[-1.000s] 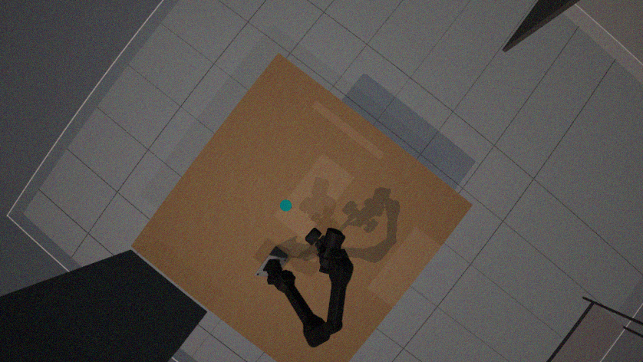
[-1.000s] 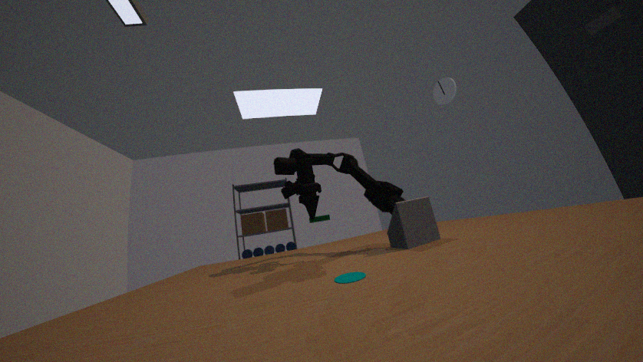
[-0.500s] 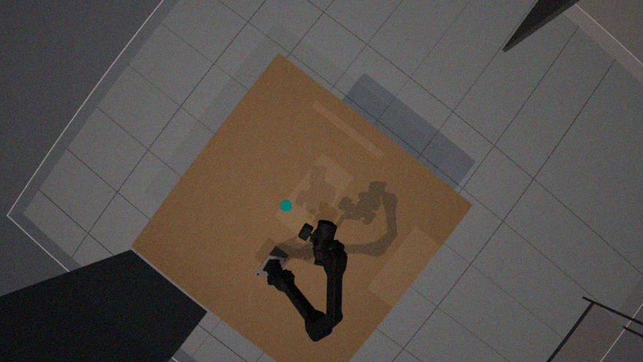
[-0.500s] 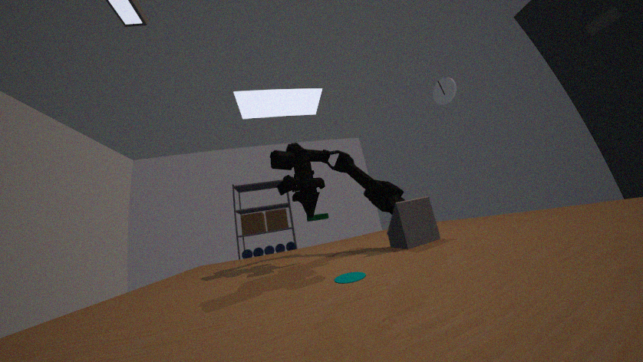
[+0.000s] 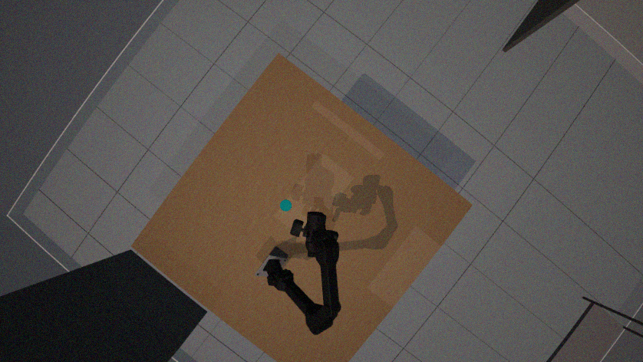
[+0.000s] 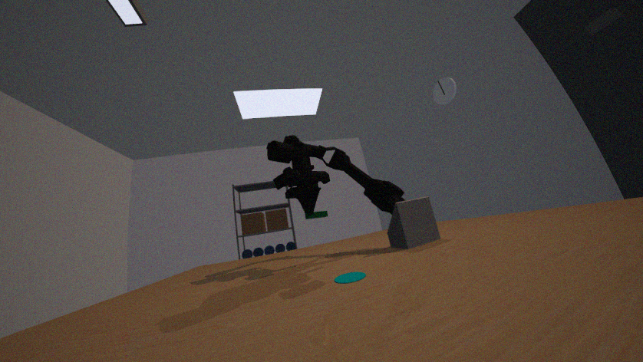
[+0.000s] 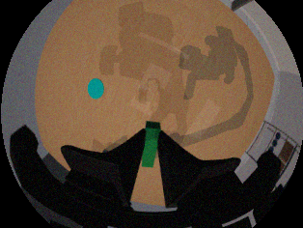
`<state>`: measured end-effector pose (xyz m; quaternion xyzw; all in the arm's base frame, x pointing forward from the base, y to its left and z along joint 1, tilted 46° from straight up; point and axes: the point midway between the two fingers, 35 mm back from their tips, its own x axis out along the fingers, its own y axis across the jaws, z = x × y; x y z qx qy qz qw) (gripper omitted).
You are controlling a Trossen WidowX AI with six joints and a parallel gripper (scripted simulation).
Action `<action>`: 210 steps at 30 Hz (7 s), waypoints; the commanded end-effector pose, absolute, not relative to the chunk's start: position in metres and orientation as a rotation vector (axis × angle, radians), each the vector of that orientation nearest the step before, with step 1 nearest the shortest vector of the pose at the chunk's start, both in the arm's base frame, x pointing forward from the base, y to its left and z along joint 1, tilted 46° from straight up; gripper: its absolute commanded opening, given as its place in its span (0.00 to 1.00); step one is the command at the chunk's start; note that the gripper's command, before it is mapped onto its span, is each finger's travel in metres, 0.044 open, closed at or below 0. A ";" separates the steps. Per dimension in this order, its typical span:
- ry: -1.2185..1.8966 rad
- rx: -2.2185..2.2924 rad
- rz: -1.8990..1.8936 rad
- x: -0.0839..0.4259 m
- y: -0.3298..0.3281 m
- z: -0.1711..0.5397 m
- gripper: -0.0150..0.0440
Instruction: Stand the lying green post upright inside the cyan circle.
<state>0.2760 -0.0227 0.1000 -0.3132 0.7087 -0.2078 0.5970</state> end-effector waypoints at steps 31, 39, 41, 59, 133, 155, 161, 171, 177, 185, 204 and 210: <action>1.781 -1.069 -0.067 0.288 0.055 0.033 0.29; 1.807 -1.150 0.028 0.285 0.072 0.016 0.29; 1.813 -1.170 0.051 0.284 0.076 0.012 0.29; 1.852 -1.322 0.229 0.273 0.106 -0.021 0.29; 1.674 -0.886 0.586 0.261 0.089 -0.052 0.29; 1.558 -0.794 0.677 0.260 0.087 -0.055 0.29; 1.523 -0.773 0.699 0.260 0.087 -0.055 0.29; 1.460 -0.741 0.735 0.261 0.086 -0.055 0.29; 1.421 -0.724 0.754 0.261 0.086 -0.055 0.29; 1.367 -0.704 0.779 0.261 0.085 -0.054 0.29; 1.230 -0.669 0.830 0.261 0.084 -0.050 0.29; 1.184 -0.662 0.843 0.261 0.083 -0.048 0.29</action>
